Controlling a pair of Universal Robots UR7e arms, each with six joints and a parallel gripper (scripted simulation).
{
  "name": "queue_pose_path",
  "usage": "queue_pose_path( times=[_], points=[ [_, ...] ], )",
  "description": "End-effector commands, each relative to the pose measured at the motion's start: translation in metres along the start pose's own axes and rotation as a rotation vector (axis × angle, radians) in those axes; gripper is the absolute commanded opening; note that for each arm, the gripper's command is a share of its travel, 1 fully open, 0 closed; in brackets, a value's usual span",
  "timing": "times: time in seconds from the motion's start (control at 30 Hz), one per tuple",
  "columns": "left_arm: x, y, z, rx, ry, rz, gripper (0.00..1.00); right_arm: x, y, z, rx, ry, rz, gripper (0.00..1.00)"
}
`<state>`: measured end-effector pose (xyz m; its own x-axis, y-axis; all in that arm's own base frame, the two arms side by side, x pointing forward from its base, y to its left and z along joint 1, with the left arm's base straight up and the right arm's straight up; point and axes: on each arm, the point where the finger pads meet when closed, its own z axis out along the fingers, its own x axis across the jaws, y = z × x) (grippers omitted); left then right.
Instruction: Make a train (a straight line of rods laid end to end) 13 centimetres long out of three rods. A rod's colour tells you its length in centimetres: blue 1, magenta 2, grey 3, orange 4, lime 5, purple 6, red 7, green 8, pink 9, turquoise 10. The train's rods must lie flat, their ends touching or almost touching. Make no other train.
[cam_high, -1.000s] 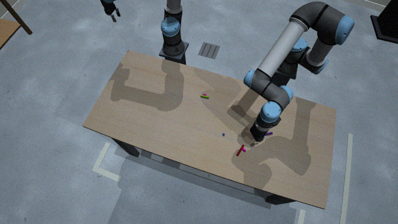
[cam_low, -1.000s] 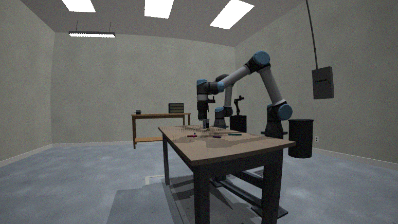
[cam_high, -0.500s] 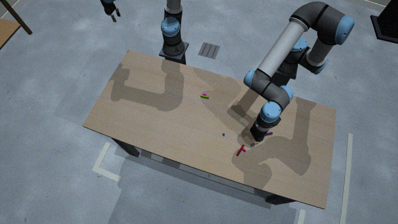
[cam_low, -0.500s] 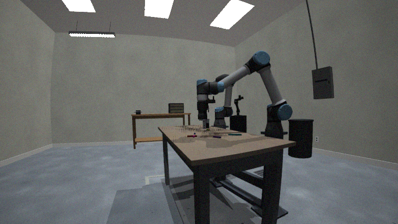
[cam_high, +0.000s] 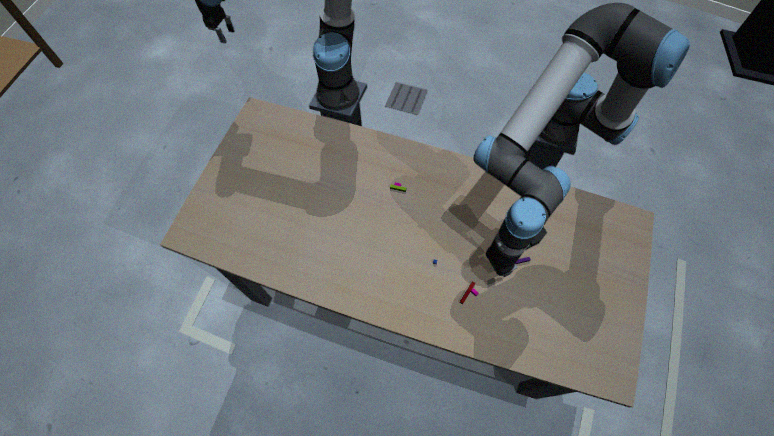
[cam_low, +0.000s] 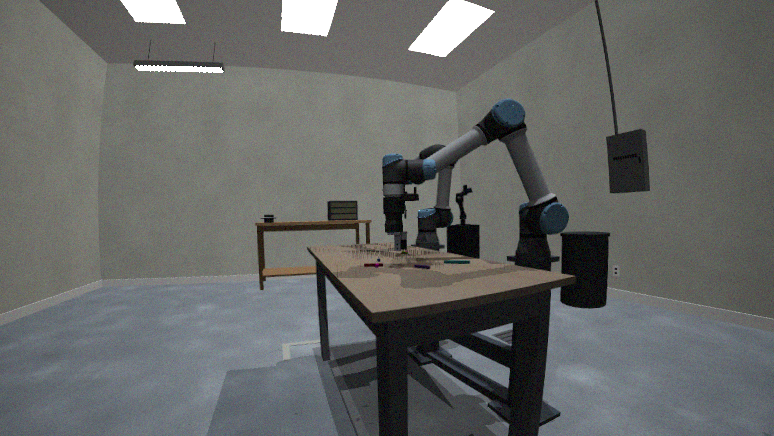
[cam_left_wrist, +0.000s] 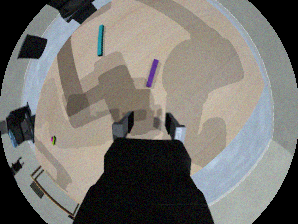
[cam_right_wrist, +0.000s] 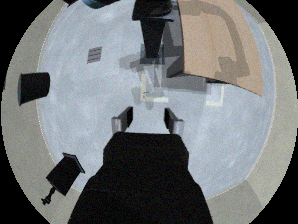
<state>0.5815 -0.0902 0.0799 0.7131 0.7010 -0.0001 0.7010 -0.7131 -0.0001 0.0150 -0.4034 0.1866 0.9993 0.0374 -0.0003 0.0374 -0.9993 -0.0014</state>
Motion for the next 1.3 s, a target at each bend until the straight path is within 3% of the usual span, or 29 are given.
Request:
queue_pose_path(
  times=[0.0, 1.27],
  points=[
    [0.0002, 0.0004, -0.0008, -0.002, 0.001, 0.000, 1.00, 0.0001, 0.0003, -0.0004, -0.001, 0.000, 0.000, 1.00],
    [-0.0059, -0.0049, -0.0018, -0.002, 0.001, -0.039, 1.00, 0.0001, 0.0003, -0.0004, -0.001, 0.000, 0.000, 1.00]
  ],
)
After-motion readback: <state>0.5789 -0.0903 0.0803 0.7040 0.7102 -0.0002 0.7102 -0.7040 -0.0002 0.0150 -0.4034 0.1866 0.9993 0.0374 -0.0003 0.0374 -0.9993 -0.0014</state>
